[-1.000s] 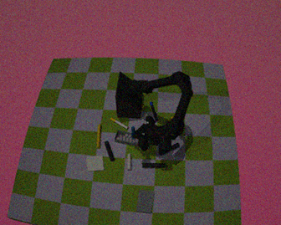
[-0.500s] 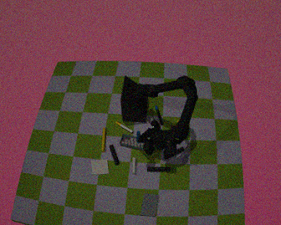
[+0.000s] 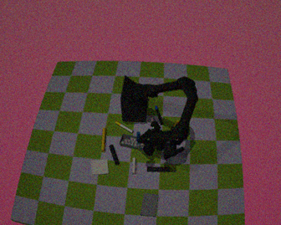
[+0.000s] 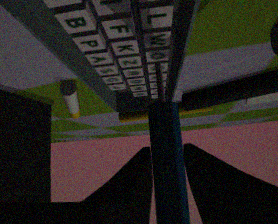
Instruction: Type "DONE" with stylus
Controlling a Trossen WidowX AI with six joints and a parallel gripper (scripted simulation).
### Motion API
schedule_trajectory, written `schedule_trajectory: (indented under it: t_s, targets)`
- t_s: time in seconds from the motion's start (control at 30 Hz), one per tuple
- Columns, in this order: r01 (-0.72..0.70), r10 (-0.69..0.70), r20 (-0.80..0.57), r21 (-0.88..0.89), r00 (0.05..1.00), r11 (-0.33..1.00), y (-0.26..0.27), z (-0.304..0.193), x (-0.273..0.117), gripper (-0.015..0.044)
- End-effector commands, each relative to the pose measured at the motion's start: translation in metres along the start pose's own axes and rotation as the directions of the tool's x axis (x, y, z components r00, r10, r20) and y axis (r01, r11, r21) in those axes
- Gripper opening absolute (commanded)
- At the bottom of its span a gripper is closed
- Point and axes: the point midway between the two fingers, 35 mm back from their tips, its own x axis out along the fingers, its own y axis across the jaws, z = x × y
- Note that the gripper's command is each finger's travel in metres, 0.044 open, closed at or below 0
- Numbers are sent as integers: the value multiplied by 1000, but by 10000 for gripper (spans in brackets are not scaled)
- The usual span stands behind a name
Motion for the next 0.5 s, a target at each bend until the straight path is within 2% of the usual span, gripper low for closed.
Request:
schedule_trajectory:
  t_s: [0.0,0.47]
  targets:
    - [0,0,3,5,1000,1000,0,2,1,81]
    - [0,0,3,5,1000,1000,0,7,4,81]
